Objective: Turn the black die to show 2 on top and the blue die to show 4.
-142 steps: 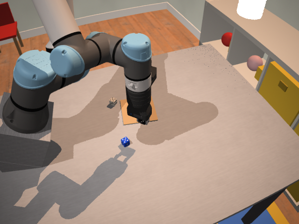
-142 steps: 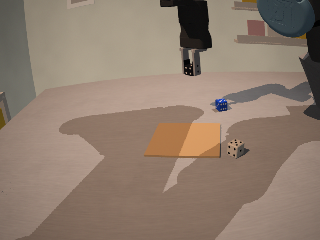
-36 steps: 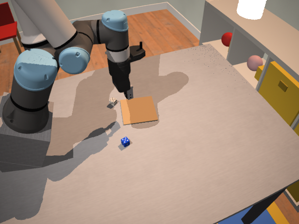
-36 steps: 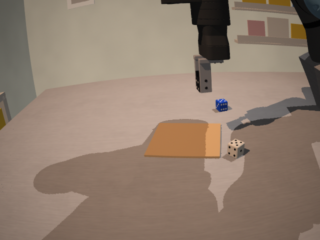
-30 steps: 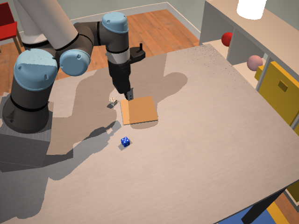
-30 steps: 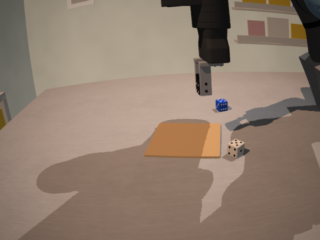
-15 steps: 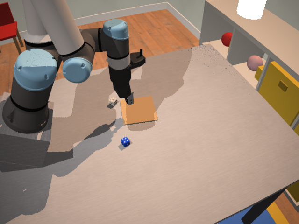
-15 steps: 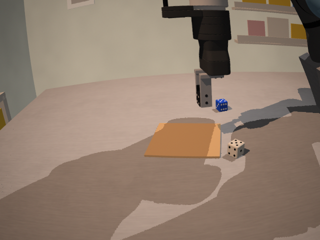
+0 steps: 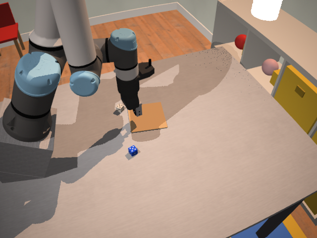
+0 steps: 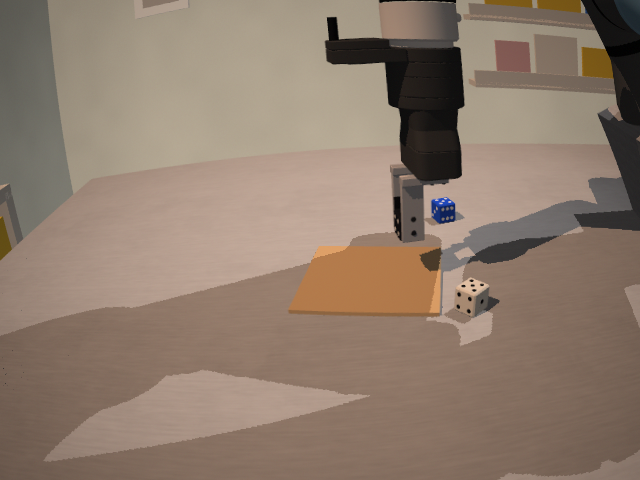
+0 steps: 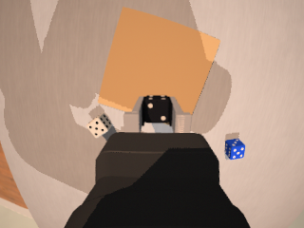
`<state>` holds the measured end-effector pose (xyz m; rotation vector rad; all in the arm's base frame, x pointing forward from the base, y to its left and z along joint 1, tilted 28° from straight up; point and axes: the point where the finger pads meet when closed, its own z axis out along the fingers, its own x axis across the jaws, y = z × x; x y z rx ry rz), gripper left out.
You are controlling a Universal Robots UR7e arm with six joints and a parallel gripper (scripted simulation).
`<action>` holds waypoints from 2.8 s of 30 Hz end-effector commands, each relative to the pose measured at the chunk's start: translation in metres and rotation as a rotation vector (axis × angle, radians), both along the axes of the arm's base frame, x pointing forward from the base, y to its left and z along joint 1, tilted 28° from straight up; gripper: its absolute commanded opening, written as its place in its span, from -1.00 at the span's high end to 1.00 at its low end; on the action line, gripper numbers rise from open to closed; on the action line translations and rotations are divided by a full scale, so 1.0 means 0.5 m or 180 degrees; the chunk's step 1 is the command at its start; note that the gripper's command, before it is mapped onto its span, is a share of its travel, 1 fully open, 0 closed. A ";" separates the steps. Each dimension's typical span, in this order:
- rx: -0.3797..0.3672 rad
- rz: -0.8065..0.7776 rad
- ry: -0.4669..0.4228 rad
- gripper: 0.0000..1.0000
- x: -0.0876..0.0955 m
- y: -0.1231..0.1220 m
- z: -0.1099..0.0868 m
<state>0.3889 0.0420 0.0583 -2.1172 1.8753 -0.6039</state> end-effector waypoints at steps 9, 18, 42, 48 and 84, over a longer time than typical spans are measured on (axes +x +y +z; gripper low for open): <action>-0.0001 0.0000 -0.0003 0.02 0.021 -0.003 -0.038; -0.0001 0.0000 -0.0003 0.02 0.028 -0.004 -0.052; -0.0001 0.0000 -0.0003 0.02 0.033 -0.005 -0.061; -0.0001 0.0000 -0.0003 0.02 0.033 -0.005 -0.061; -0.0001 0.0000 -0.0003 0.02 0.035 -0.005 -0.064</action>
